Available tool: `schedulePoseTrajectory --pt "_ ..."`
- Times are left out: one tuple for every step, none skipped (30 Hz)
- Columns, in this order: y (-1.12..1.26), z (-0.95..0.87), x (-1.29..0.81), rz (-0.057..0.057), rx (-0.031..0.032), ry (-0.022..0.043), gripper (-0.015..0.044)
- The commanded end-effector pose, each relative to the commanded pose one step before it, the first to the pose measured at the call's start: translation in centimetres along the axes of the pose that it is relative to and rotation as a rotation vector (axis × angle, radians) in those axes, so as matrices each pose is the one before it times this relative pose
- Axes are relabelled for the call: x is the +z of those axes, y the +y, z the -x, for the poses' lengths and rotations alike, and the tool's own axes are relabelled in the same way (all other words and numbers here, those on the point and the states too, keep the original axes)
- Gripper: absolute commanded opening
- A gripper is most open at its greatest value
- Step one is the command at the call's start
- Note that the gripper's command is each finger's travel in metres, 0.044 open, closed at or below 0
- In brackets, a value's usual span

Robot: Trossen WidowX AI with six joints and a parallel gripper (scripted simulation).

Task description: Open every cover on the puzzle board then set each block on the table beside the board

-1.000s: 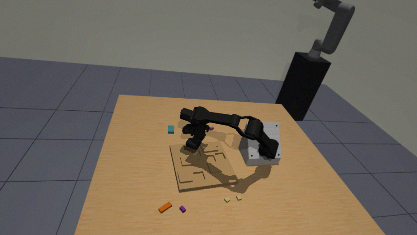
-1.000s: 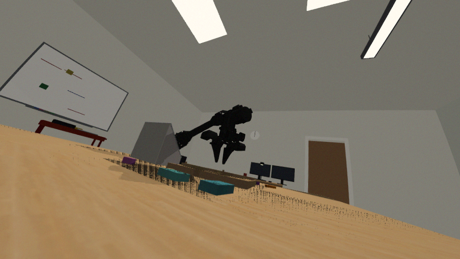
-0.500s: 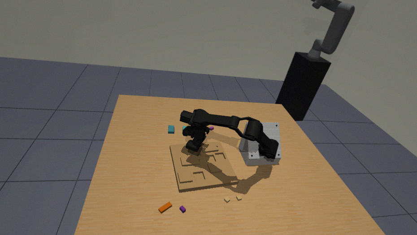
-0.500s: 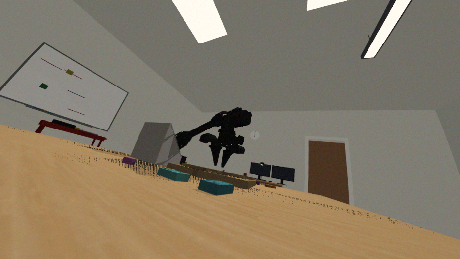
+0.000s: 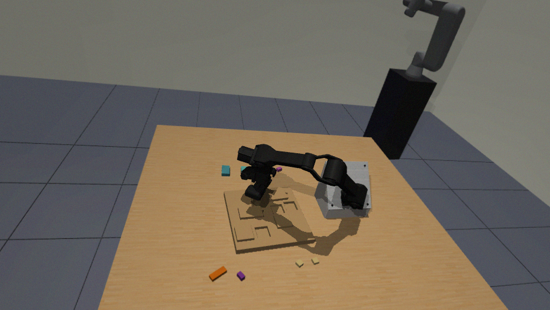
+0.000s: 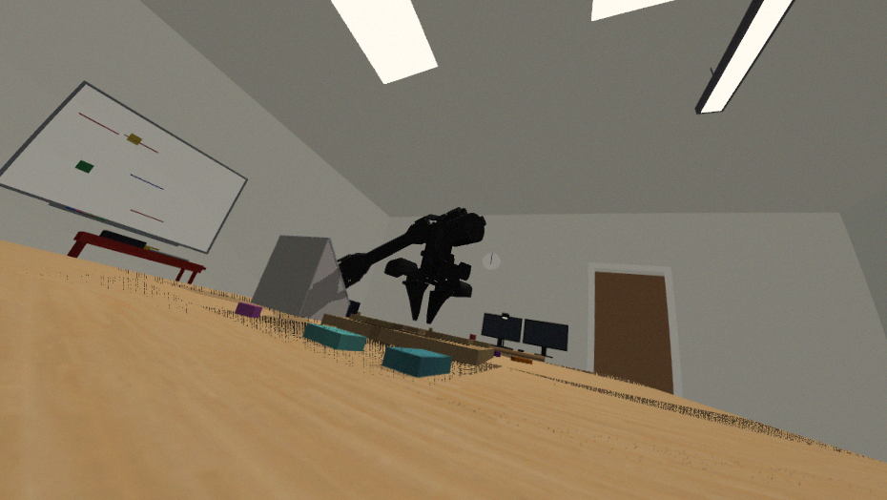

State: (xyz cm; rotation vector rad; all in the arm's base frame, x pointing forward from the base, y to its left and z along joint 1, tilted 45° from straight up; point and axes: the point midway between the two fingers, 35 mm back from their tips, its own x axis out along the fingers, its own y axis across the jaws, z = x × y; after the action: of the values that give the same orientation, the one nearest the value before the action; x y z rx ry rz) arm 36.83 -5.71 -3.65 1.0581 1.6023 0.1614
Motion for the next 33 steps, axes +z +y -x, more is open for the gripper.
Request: schedulePoseTrajectory --pt "0.062 -0.343 -0.034 -0.0066 0.00434 0.0019 0.0144" --pt "0.003 -0.097 0.002 0.0 0.00003 0.00001 0.0144" --pt "0.003 -0.097 0.002 0.0 0.00003 0.00001 0.0144" --pt "0.003 -0.097 0.002 0.0 0.00004 0.00001 0.0144" --pt "0.003 -0.097 0.001 0.0 0.00004 0.00001 0.0144" --pt "0.003 -0.097 0.001 0.0 0.00004 0.00002 0.0144" --pt "0.003 -0.097 0.001 0.0 0.00004 0.00002 0.0144" --pt "0.003 -0.097 0.001 0.0 0.00004 0.00002 0.0144" --pt "0.003 -0.097 0.001 0.0 0.00005 0.00002 0.0144" --pt "0.003 -0.097 0.001 0.0 0.00005 0.00002 0.0144" --pt "0.003 -0.097 0.001 0.0 0.00005 0.00003 0.0144" --pt "0.003 -0.097 0.001 0.0 0.00005 0.00003 0.0144" --pt "0.003 -0.097 0.002 0.0 0.00005 0.00003 0.0144" --pt "0.002 -0.097 0.002 0.0 0.00006 0.00003 0.0144" --pt "0.002 -0.097 0.002 0.0 0.00006 0.00003 0.0144" --pt "0.002 -0.097 0.002 0.0 0.00006 0.00003 0.0144" --pt "0.002 -0.097 0.002 0.0 0.00006 0.00004 0.0144" --pt "0.002 -0.097 0.001 0.0 0.00006 0.00004 0.0144" --pt "0.002 -0.078 0.001 0.0 0.00005 0.00003 0.0144" --pt "0.001 -0.047 0.0 0.0 0.00003 0.00002 0.0144" --pt "0.0 -0.016 0.0 0.0 0.00001 0.00001 0.0144" --pt "0.0 0.0 0.0 0.0 0.0 0.0 0.0144" --pt "0.0 0.0 0.0 0.0 0.0 0.0 0.0144" --pt "0.0 0.0 0.0 0.0 0.0 0.0 0.0144" --pt "0.0 0.0 0.0 0.0 0.0 0.0 0.0144" --pt "0.0 -0.017 0.0 0.0 0.00001 0.0 0.0144" --pt "0.0 -0.031 0.0 0.0 0.00001 0.0 0.0144" --pt "0.0 -0.047 0.0 0.0 0.00002 0.00001 0.0144" --pt "0.001 -0.064 0.0 0.0 0.00002 0.00001 0.0144" --pt "0.001 -0.074 0.0 0.0 0.00003 0.00001 0.0144" --pt "0.001 -0.083 0.0 0.0 0.00003 0.00002 0.0144" --pt "0.001 -0.09 0.0 0.0 0.00004 0.00002 0.0144" --pt "0.001 -0.093 0.0 0.0 0.00004 0.00002 0.0144"
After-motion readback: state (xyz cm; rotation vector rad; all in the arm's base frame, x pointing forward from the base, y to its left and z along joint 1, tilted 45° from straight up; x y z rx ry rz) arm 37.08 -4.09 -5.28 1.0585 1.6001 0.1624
